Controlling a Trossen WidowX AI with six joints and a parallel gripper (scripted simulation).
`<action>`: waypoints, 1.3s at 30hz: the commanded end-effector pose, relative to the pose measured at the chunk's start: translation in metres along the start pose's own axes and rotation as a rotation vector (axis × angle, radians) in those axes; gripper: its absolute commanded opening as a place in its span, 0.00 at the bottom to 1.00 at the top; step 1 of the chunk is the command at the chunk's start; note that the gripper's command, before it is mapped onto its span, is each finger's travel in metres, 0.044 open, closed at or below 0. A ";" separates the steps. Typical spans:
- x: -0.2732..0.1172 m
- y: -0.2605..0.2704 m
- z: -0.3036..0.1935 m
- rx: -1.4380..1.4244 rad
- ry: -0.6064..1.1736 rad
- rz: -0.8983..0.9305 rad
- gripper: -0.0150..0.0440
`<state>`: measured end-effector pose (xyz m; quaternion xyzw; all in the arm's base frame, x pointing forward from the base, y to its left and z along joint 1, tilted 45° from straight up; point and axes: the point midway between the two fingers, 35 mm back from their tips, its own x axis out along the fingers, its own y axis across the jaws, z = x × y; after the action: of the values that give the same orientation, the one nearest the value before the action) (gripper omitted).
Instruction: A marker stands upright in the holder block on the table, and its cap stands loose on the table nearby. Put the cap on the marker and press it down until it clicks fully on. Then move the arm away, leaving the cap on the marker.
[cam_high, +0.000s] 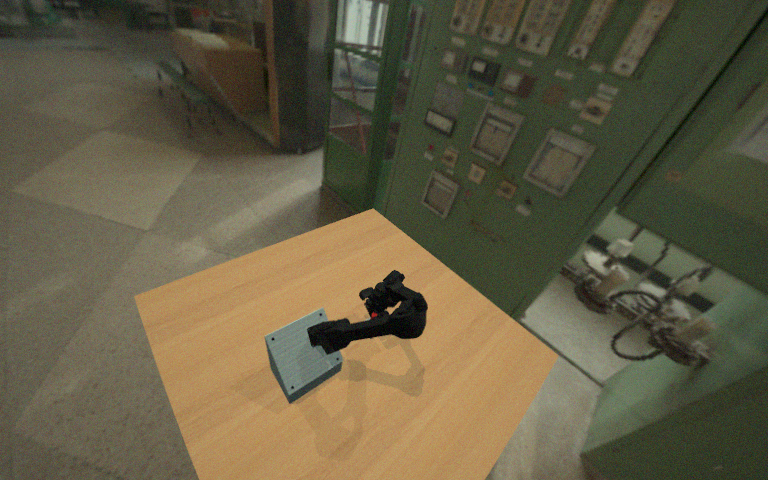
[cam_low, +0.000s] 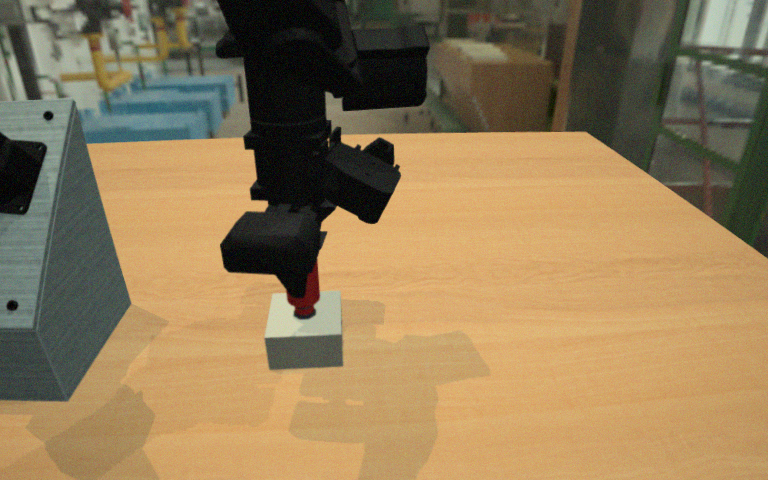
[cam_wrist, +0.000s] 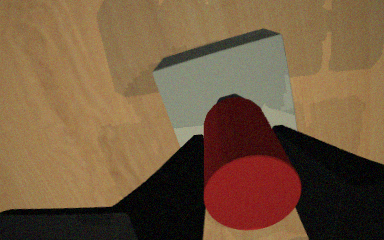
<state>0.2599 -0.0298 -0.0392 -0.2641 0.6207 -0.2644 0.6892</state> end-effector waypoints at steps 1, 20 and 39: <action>0.000 0.000 0.000 0.000 0.000 0.000 0.52; -0.075 0.001 0.000 0.000 0.001 0.004 1.00; -0.066 0.004 0.001 -0.158 -0.001 0.000 0.25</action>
<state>0.2554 0.0186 0.0062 -0.3165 0.6390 -0.2160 0.6670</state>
